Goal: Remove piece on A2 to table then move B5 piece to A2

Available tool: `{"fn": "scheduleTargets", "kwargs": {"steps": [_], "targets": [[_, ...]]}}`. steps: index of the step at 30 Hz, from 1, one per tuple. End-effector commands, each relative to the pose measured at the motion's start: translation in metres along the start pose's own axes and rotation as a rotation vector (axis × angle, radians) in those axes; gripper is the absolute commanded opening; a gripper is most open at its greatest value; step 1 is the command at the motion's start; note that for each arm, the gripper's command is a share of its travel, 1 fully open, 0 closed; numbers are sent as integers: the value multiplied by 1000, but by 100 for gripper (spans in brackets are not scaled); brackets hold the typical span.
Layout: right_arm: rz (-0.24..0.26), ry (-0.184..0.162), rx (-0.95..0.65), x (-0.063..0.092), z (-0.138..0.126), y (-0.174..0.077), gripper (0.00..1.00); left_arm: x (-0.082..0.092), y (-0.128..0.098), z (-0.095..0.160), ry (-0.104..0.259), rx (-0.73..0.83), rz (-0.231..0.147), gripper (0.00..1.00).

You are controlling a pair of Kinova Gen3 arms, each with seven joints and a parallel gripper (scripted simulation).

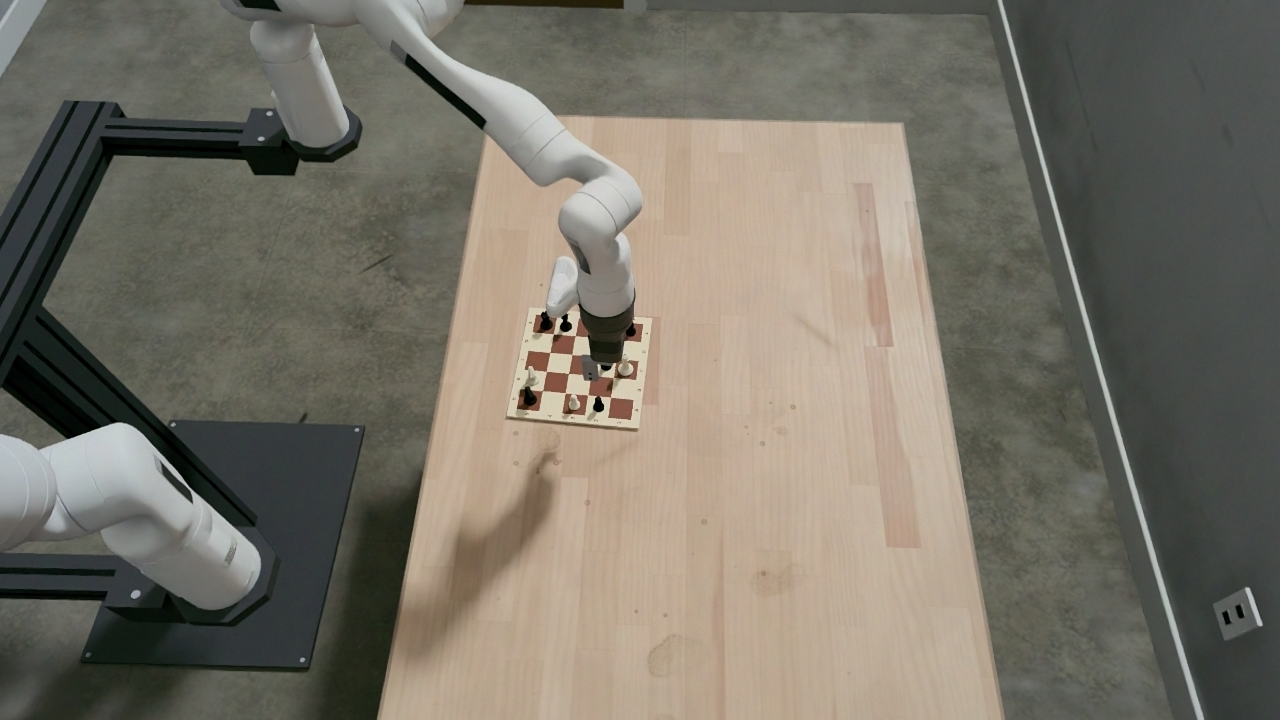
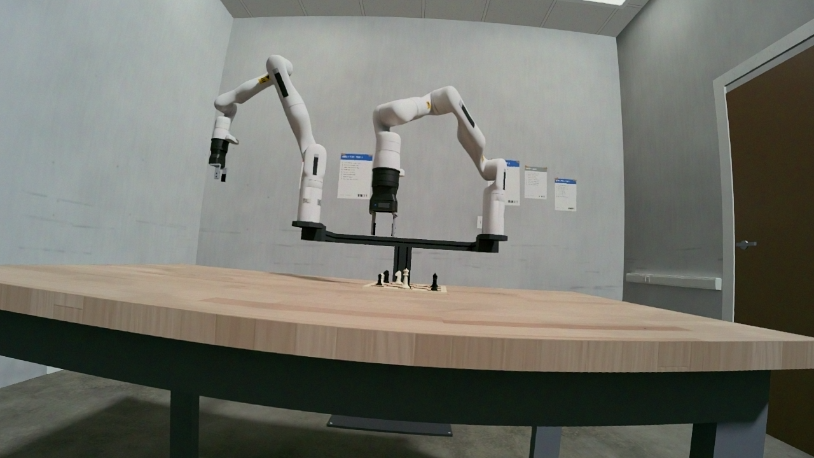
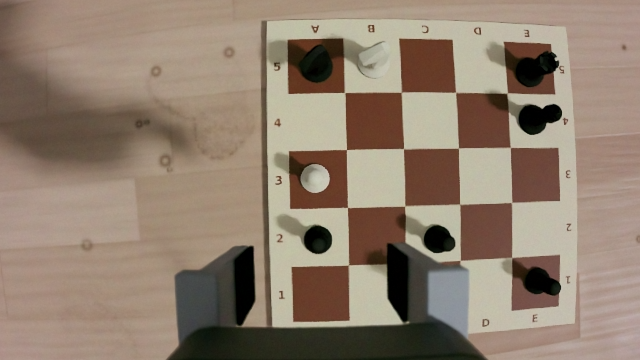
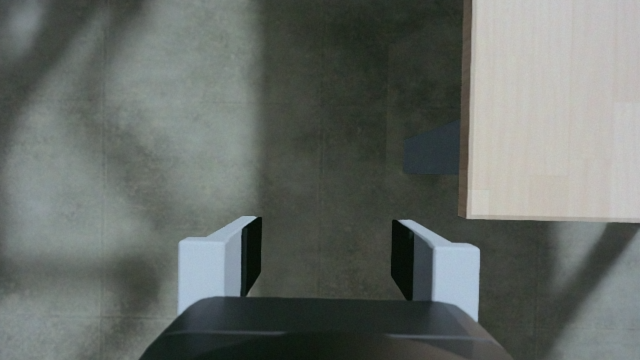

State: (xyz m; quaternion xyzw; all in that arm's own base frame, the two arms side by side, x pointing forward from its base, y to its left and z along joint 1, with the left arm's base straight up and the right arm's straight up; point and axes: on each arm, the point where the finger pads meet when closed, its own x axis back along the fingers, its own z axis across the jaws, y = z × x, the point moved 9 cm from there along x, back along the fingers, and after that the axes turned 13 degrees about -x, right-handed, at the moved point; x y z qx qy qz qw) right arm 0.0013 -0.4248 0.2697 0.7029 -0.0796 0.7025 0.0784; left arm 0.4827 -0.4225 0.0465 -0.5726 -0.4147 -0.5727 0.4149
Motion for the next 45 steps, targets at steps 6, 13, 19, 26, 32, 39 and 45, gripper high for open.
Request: {"fn": "scheduleTargets", "kwargs": {"steps": [6, 13, 19, 26, 32, 39, 45], "targets": [[-2, 1, 0, 1, 0, 0, 100, 1, 0, -1, -1, 20, -1, 100], [-2, 1, 0, 1, 0, 0, 100, -1, -1, -3, 0, 73, 3, 100], [-2, 1, 0, 1, 0, 0, 100, -2, -2, -4, 0, 120, 6, 100], [-2, 1, 0, 1, 0, 0, 100, -6, -5, -8, 2, 235, 13, 100], [-2, 1, 0, 1, 0, 0, 100, -10, -7, -12, 6, 368, 20, 100], [-2, 1, 0, 1, 0, 0, 100, -14, -9, -15, 10, 502, 26, 100], [-2, 1, 0, 1, 0, 0, 100, -19, -11, -19, 16, 688, 33, 100]]}}
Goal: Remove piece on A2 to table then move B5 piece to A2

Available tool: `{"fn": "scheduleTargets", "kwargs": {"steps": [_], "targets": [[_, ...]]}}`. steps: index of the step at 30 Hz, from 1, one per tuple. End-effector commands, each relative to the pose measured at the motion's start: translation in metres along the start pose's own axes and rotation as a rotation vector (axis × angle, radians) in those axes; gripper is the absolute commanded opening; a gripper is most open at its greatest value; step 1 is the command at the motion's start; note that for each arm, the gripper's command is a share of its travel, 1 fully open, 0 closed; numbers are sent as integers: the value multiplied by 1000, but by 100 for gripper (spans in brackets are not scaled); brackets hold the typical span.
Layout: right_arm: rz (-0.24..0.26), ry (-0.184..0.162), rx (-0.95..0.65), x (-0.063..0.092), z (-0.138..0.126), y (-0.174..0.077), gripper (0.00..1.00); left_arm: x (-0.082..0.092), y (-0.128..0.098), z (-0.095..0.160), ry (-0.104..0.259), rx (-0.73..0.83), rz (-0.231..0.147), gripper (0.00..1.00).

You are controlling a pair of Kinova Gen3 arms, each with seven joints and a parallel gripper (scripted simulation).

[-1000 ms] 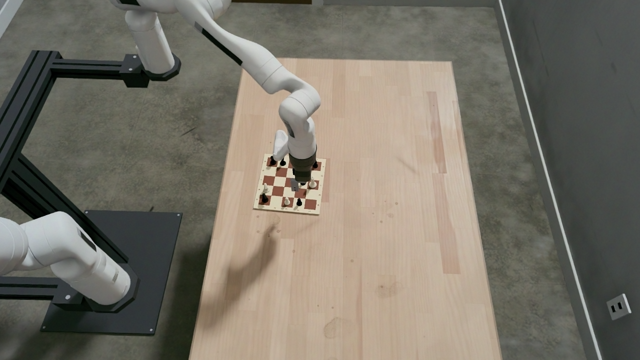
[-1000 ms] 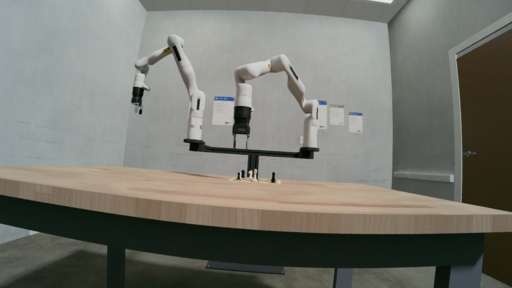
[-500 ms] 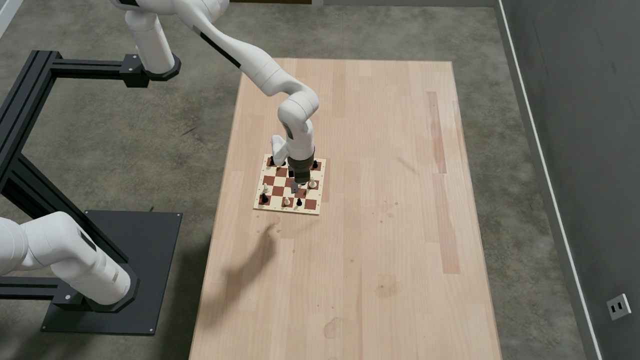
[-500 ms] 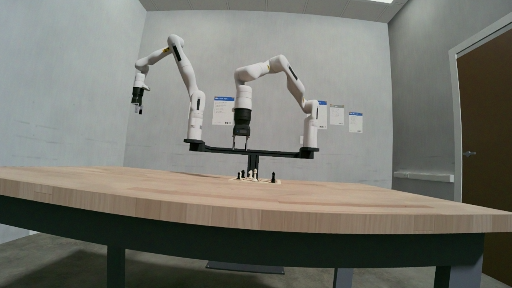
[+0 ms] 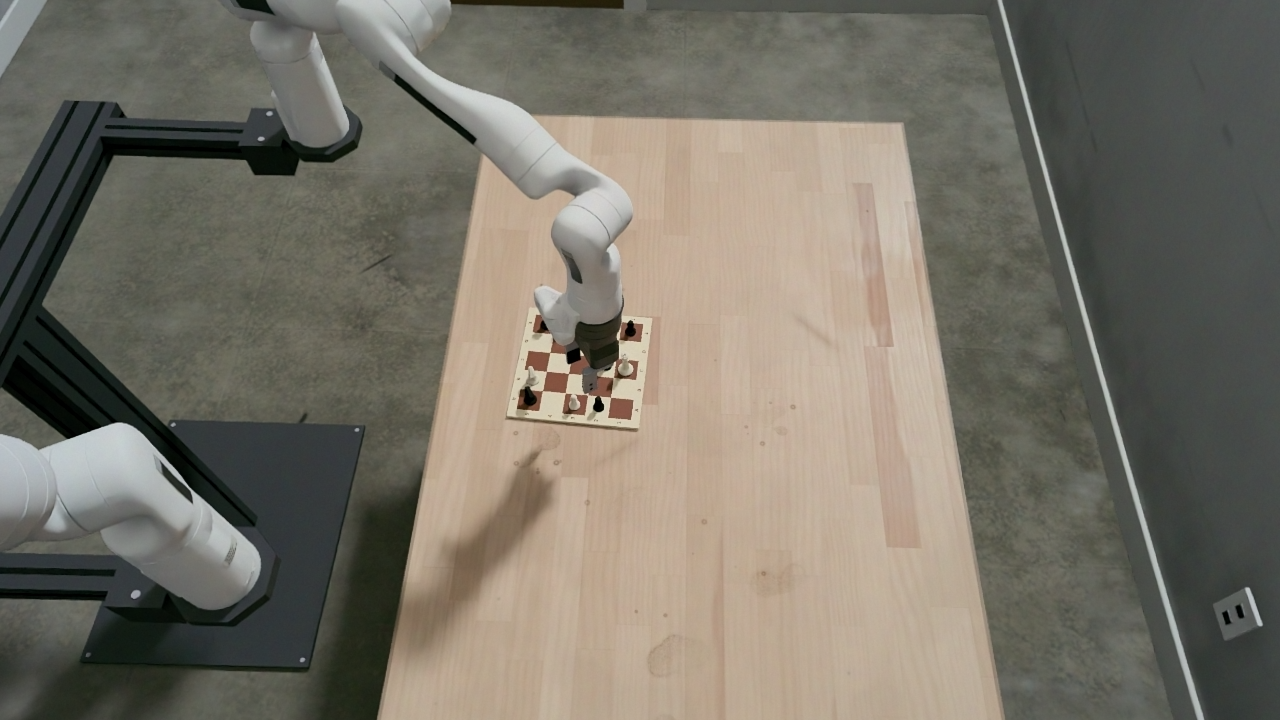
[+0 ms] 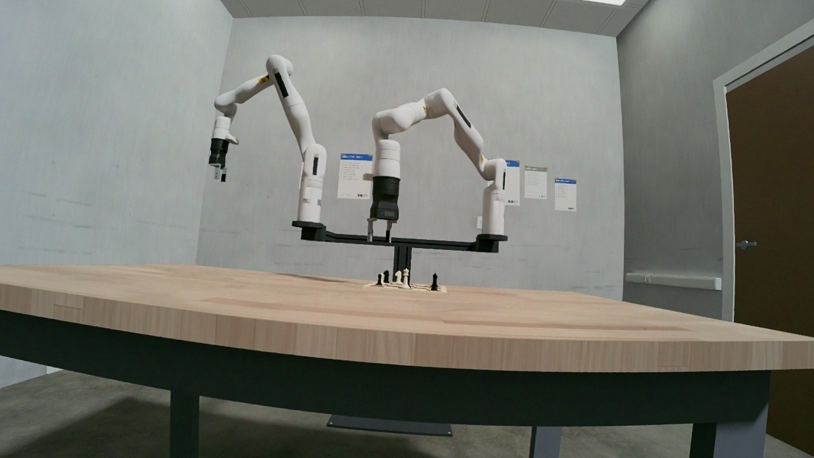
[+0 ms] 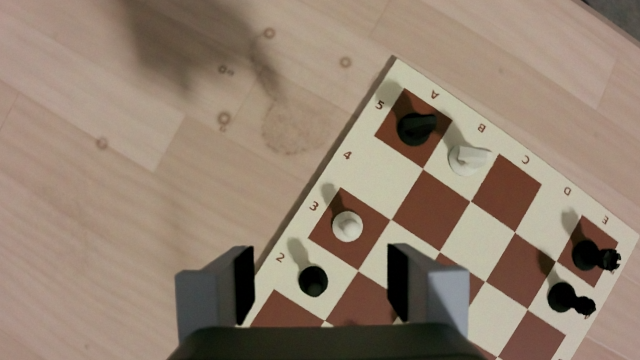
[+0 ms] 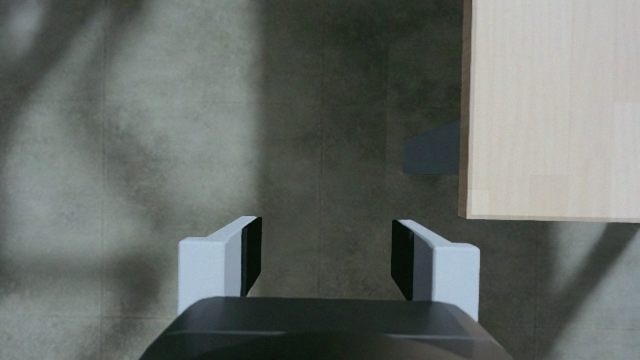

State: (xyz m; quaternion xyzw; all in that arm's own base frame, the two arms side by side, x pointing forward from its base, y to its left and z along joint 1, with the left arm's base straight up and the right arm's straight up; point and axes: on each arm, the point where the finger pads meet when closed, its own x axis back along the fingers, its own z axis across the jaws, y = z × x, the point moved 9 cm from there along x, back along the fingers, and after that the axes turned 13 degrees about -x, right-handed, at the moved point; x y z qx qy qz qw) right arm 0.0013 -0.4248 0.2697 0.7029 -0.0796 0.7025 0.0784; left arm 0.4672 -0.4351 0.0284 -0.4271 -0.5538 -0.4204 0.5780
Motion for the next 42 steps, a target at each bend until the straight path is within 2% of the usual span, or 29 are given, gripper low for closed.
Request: {"fn": "scheduleTargets", "kwargs": {"steps": [1, 4, 6, 21, 23, 38, 40, 42], "targets": [[-2, 1, 0, 1, 0, 0, 100, -2, -2, -2, 3, 119, 0, 100], [-2, 1, 0, 1, 0, 0, 100, -4, -3, -4, 6, 223, 2, 100], [-2, 1, 0, 1, 0, 0, 100, -4, -3, -4, 6, 223, 2, 100], [-2, 1, 0, 1, 0, 0, 100, -17, -5, -9, 18, 807, 6, 100], [-2, 1, 0, 1, 0, 0, 100, -17, -5, -9, 18, 807, 6, 100], [-2, 1, 0, 1, 0, 0, 100, -26, 3, -9, 16, 1418, 0, 100], [-2, 1, 0, 1, 0, 0, 100, -26, 3, -9, 16, 1418, 0, 100], [-2, 1, 0, 1, 0, 0, 100, -26, 4, -8, 14, 1496, -1, 100]]}}
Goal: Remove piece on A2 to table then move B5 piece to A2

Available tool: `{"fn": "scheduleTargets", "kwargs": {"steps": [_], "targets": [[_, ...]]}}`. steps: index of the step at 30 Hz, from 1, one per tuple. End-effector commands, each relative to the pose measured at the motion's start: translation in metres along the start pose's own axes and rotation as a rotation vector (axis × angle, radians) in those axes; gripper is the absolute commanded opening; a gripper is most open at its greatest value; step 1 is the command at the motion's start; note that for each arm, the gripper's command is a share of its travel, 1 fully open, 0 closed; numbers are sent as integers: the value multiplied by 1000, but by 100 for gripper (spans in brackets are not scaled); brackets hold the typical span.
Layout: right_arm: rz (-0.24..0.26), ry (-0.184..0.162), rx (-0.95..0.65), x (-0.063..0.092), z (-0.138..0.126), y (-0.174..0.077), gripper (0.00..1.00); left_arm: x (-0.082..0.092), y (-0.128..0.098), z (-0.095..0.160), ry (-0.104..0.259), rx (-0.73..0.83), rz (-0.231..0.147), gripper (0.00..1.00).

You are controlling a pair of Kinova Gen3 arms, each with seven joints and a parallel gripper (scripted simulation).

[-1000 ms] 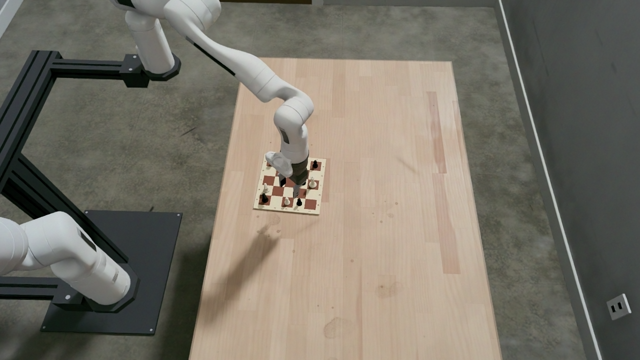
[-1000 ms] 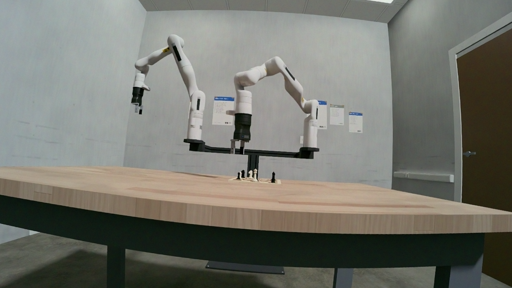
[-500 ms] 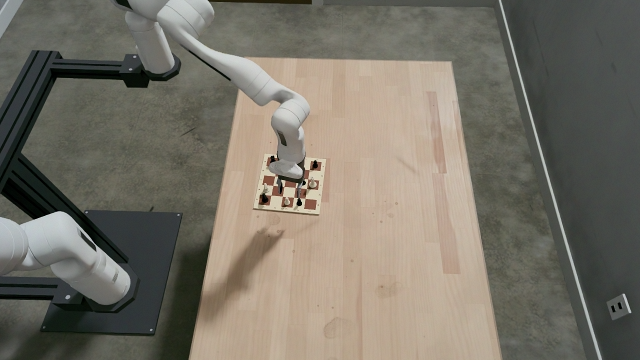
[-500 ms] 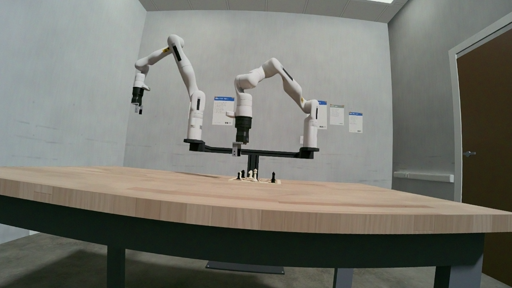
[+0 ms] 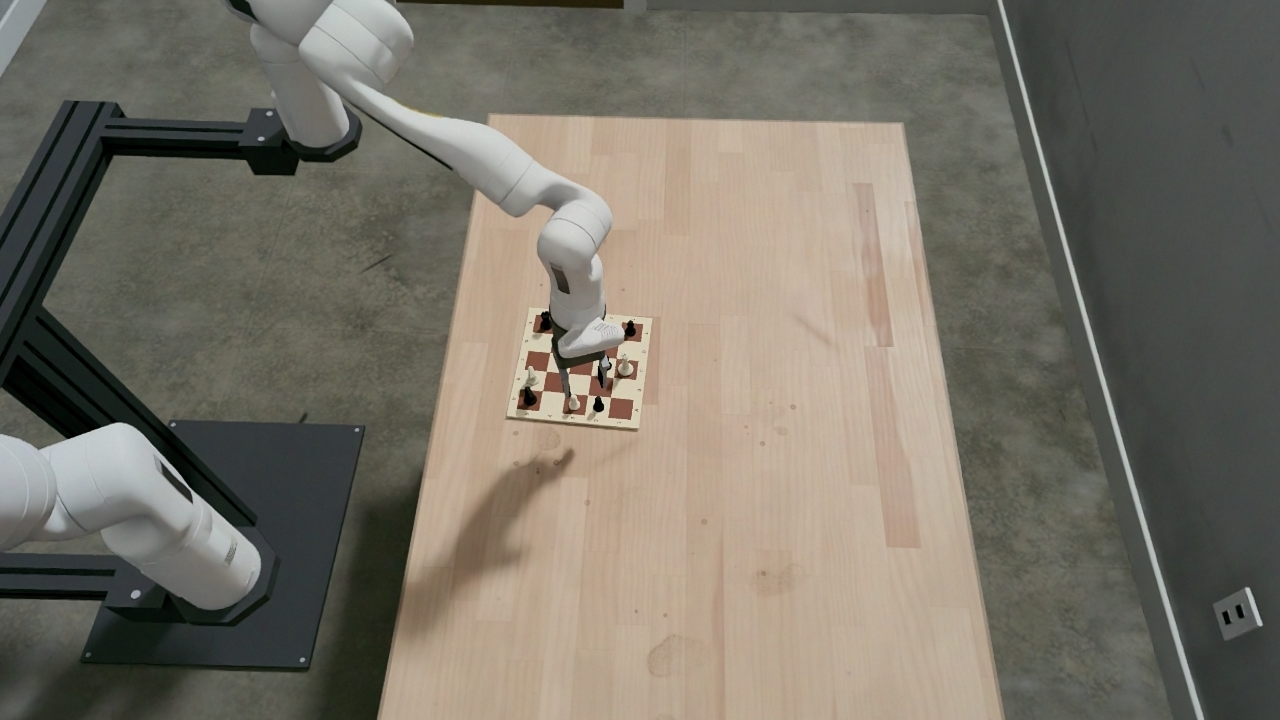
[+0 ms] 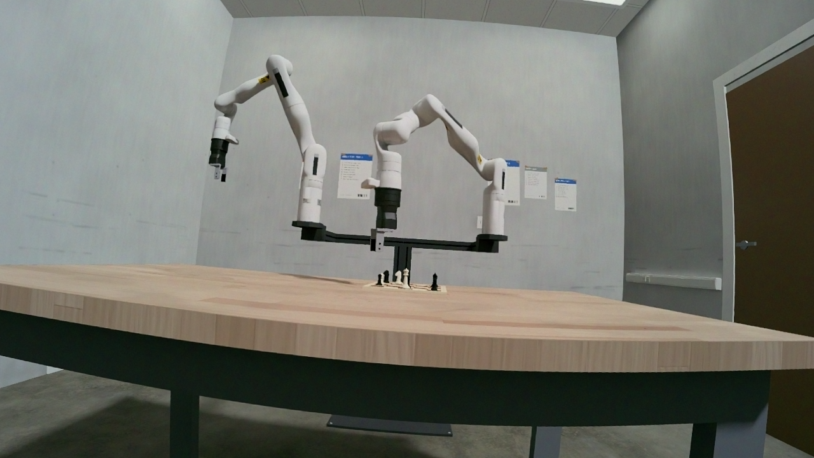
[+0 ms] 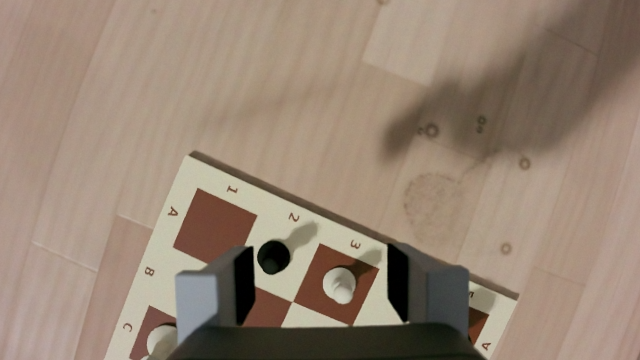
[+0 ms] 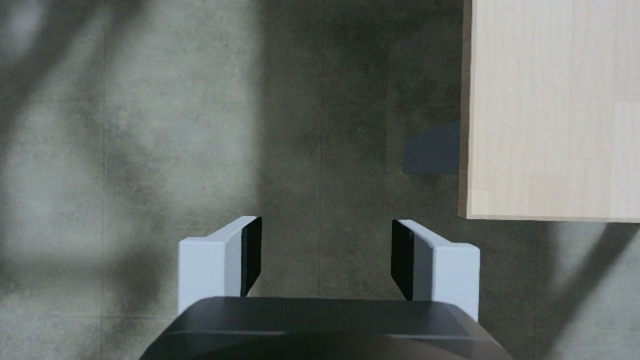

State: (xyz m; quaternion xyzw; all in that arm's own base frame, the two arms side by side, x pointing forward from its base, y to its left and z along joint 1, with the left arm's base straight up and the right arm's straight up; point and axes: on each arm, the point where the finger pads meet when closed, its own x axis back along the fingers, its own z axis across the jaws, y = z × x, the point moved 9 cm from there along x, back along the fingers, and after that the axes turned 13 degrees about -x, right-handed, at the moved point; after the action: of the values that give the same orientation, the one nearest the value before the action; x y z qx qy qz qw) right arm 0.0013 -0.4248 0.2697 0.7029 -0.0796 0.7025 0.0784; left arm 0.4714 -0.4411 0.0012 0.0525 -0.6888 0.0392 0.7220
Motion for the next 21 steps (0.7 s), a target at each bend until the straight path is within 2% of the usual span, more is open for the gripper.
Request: {"fn": "scheduleTargets", "kwargs": {"steps": [1, 13, 15, 21], "targets": [[-2, 1, 0, 1, 0, 0, 100, 0, 0, -2, -5, 119, -3, 100], [-2, 1, 0, 1, 0, 0, 100, -2, 6, -8, -16, 537, 10, 100], [-2, 1, 0, 1, 0, 0, 100, -2, 6, -8, -16, 537, 10, 100], [-2, 1, 0, 1, 0, 0, 100, -2, 9, -10, -21, 708, 18, 100]]}}
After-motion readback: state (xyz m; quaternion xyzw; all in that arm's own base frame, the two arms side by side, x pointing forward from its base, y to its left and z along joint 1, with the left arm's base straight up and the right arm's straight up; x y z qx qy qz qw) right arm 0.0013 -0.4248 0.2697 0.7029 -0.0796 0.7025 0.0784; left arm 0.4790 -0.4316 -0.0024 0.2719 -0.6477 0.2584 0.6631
